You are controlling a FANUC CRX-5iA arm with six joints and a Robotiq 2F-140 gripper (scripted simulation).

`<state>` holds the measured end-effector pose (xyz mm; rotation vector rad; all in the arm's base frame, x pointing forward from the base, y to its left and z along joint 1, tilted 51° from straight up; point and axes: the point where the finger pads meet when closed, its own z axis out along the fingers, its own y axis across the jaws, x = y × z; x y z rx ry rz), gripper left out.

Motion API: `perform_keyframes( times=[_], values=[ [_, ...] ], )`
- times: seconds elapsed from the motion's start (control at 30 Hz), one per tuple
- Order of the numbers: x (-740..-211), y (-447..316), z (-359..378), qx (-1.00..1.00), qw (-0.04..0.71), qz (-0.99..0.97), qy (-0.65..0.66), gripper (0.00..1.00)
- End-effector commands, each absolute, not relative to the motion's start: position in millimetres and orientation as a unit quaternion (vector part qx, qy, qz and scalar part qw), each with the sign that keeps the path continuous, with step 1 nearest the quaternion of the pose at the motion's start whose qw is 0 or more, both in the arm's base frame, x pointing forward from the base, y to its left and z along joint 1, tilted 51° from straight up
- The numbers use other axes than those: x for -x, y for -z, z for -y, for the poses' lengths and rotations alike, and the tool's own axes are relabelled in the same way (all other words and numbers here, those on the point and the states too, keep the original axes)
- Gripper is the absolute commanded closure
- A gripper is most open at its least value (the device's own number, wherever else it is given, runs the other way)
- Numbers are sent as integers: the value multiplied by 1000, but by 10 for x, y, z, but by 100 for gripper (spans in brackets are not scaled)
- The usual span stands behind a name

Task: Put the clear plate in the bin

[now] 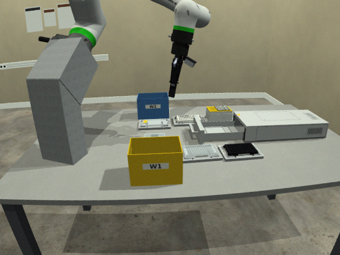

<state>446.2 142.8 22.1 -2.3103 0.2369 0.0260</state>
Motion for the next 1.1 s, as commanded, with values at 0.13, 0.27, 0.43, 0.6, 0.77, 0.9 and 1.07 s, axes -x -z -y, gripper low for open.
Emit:
perform_keyframes(
  times=[0.13,0.27,0.43,0.6,0.77,0.9,1.07],
  values=[
    [-4622,-234,-1124,909,410,-42,60,90],
    [-4677,-238,-1003,908,409,-23,87,90],
    [-4743,-243,-845,906,407,-5,114,90],
    [-4792,-247,-715,904,403,14,141,90],
    [-4792,-247,-715,904,403,14,141,90],
    [-4792,-247,-715,904,403,14,141,90],
    [-4792,-247,-716,904,403,14,141,90]
  ],
)
